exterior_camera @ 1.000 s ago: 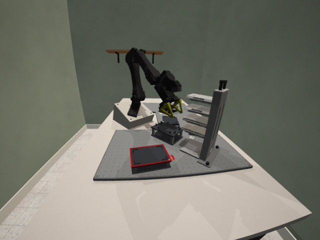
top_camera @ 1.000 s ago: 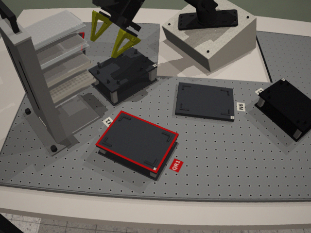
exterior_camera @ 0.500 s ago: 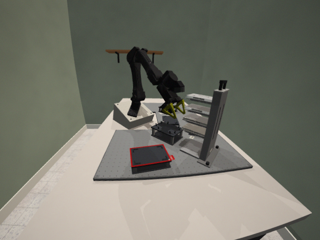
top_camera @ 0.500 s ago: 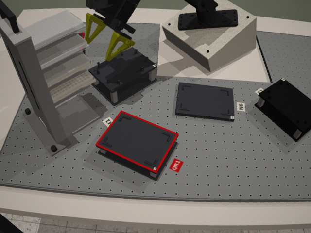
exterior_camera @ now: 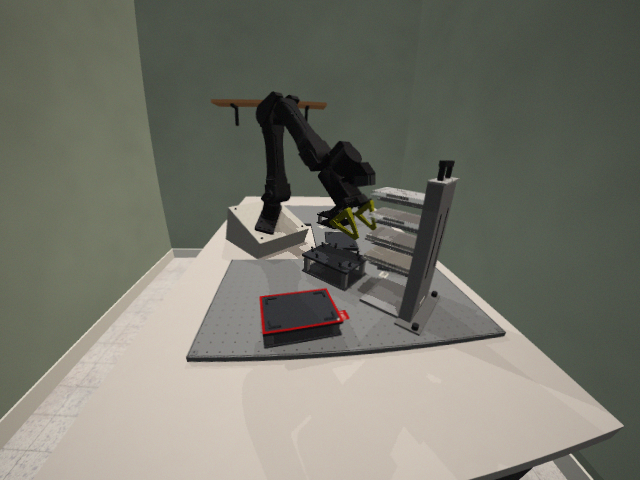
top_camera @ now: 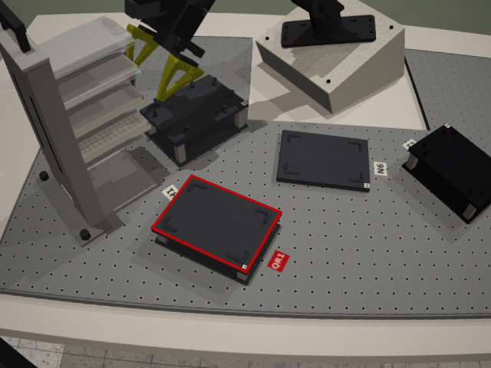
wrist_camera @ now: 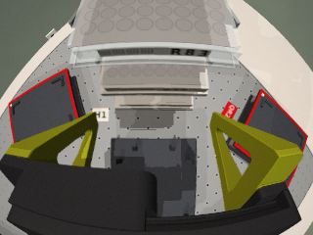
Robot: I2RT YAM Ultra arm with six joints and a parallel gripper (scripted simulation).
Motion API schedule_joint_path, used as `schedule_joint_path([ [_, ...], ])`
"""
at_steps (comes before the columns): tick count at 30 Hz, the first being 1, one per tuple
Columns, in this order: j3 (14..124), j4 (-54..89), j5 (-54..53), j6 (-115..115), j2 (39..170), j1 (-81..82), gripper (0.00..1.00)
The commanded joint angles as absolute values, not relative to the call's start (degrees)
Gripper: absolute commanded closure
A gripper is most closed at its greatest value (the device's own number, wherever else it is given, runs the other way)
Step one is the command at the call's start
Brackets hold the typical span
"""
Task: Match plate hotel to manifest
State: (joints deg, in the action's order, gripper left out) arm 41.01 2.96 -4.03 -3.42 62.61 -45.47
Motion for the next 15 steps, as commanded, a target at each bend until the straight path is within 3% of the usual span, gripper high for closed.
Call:
schedule_joint_path([
  [1,43.6,2.0,-3.5,-2.8,63.9,-44.7,0.00],
  [15,46.9,1.8,-3.2,-2.7,67.5,-44.5,0.00],
])
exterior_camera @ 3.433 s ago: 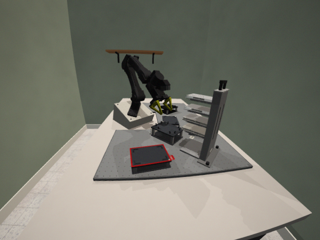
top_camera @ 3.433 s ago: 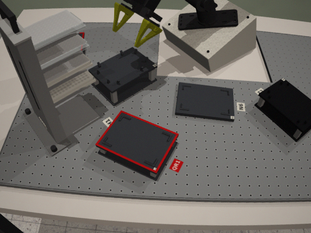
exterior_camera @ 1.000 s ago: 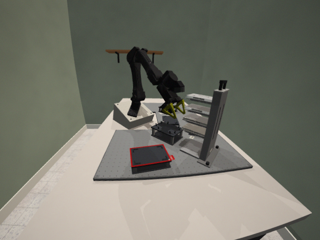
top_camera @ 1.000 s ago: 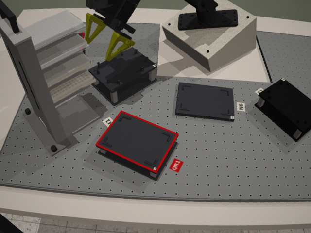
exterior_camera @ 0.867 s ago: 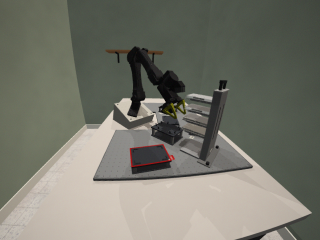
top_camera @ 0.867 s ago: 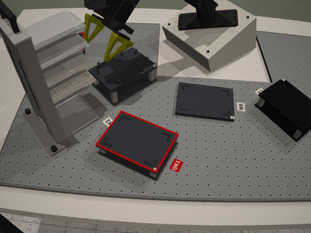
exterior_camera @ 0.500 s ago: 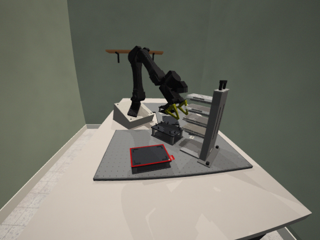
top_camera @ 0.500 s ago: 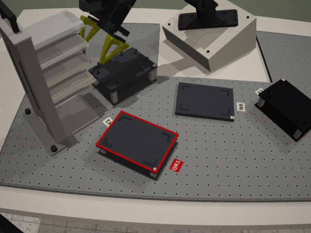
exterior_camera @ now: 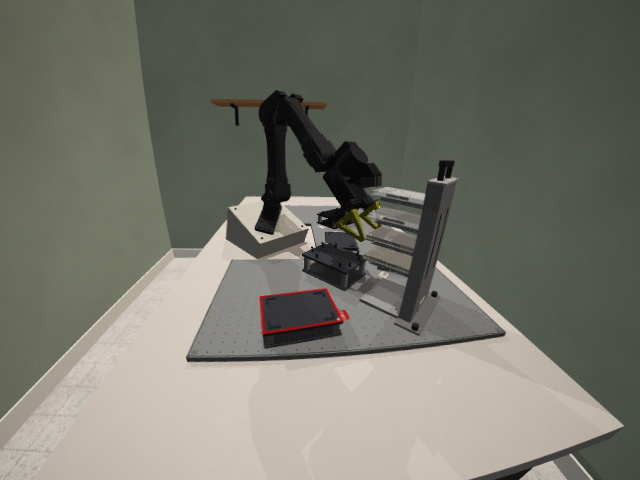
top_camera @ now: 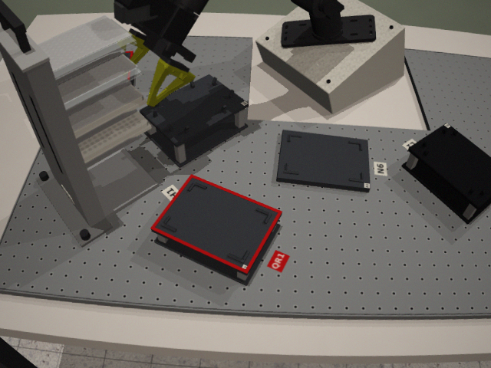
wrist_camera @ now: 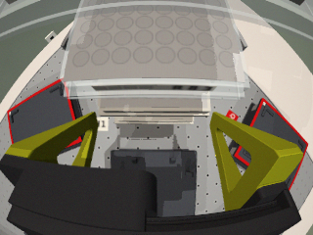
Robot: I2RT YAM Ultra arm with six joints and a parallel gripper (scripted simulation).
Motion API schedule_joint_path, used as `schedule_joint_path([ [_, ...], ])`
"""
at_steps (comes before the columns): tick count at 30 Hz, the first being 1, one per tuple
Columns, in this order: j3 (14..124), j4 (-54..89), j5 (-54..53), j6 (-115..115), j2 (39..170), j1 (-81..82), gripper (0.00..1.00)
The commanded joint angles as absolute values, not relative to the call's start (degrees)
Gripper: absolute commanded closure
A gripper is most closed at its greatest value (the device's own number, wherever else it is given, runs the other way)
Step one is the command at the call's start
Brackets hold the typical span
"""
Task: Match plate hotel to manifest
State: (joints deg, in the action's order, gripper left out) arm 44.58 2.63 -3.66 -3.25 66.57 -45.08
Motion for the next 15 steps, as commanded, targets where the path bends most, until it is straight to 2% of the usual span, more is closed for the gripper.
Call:
schedule_joint_path([
  [1,47.2,1.8,-3.2,-2.7,67.8,-44.4,0.00],
  [15,47.9,2.3,-3.4,-3.0,68.8,-44.8,0.00],
])
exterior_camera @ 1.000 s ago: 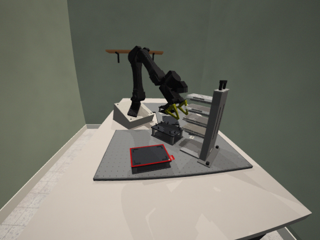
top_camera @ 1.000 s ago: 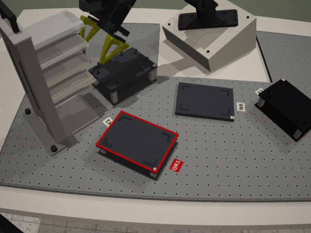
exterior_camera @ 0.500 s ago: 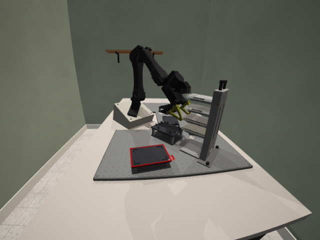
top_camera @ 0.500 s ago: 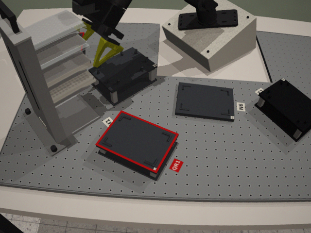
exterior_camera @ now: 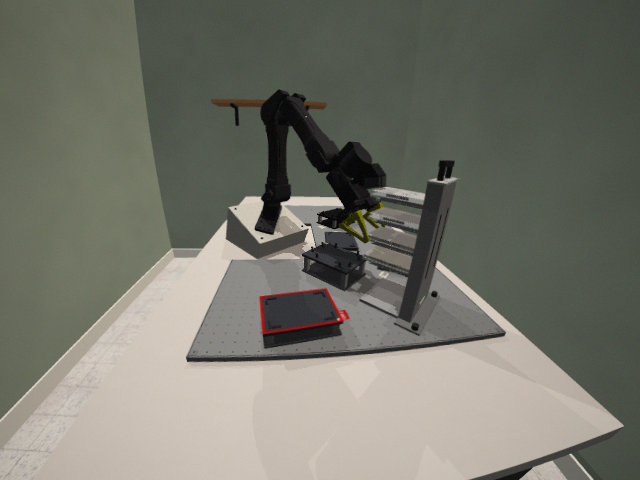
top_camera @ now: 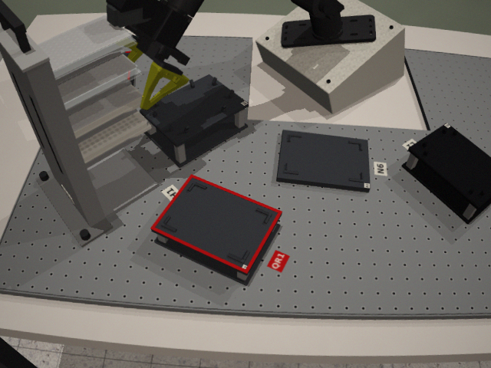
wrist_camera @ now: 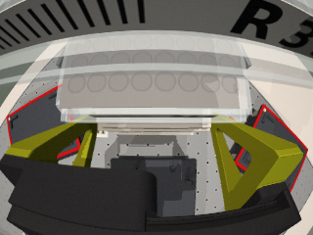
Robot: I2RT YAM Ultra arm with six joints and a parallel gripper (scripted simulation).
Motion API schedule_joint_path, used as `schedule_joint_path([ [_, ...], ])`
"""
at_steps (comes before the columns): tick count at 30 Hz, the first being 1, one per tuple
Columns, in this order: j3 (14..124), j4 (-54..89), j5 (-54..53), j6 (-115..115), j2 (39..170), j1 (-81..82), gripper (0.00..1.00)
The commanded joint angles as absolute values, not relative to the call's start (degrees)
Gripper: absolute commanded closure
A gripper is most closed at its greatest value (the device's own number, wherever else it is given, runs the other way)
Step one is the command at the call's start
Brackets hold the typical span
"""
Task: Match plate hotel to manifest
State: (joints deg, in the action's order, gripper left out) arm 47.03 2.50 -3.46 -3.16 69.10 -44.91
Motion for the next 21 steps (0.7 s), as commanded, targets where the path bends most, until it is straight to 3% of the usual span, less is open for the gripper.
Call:
schedule_joint_path([
  [1,47.9,2.3,-3.4,-3.0,68.8,-44.8,0.00],
  [2,47.9,2.3,-3.4,-3.0,68.8,-44.8,0.00],
  [3,47.9,2.3,-3.4,-3.0,68.8,-44.8,0.15],
  [21,47.9,2.3,-3.4,-3.0,68.8,-44.8,0.15],
])
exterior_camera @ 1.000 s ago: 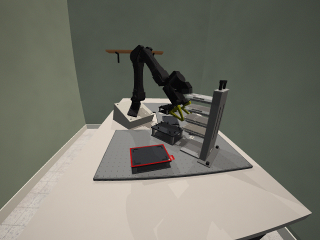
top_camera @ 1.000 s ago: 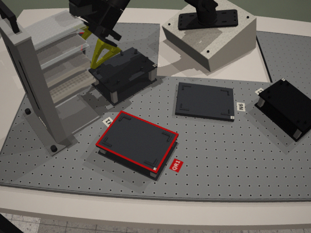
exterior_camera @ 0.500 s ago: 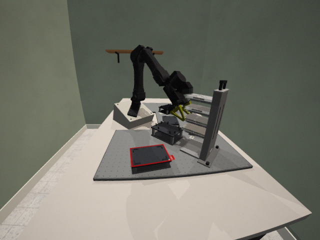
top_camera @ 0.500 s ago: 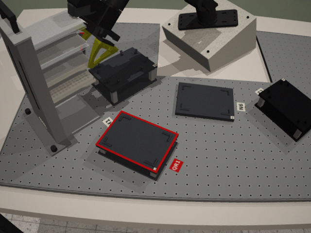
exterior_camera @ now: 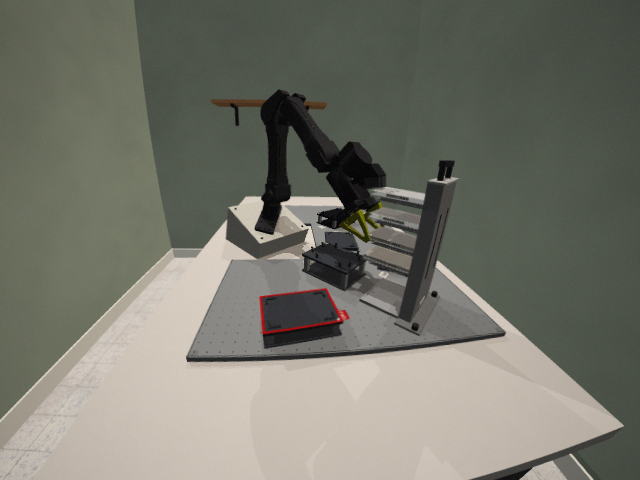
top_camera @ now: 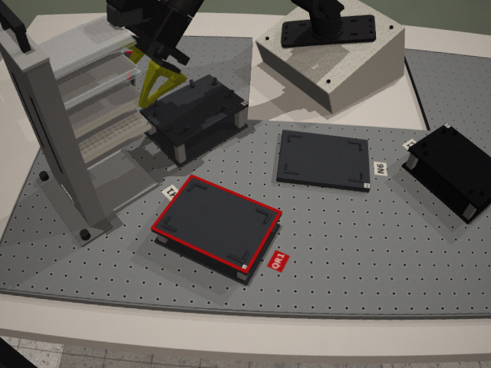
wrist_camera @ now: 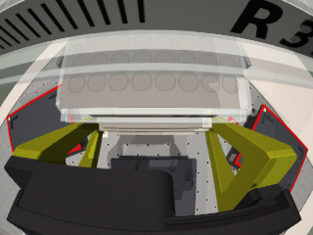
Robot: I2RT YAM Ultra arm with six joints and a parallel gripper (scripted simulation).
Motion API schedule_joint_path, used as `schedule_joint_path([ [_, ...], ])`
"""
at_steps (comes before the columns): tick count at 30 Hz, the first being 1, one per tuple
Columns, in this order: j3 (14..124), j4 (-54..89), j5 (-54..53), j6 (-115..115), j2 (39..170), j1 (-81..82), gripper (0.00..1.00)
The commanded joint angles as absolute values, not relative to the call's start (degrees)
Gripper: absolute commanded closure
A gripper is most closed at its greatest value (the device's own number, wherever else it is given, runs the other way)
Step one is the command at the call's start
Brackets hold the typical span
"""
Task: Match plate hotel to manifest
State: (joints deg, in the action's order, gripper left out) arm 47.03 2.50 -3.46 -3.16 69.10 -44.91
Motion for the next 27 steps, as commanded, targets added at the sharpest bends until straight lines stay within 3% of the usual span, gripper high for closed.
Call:
schedule_joint_path([
  [1,47.9,2.3,-3.4,-3.0,68.8,-44.8,0.15],
  [27,49.3,3.4,-3.2,-2.6,67.4,-44.4,0.15],
])
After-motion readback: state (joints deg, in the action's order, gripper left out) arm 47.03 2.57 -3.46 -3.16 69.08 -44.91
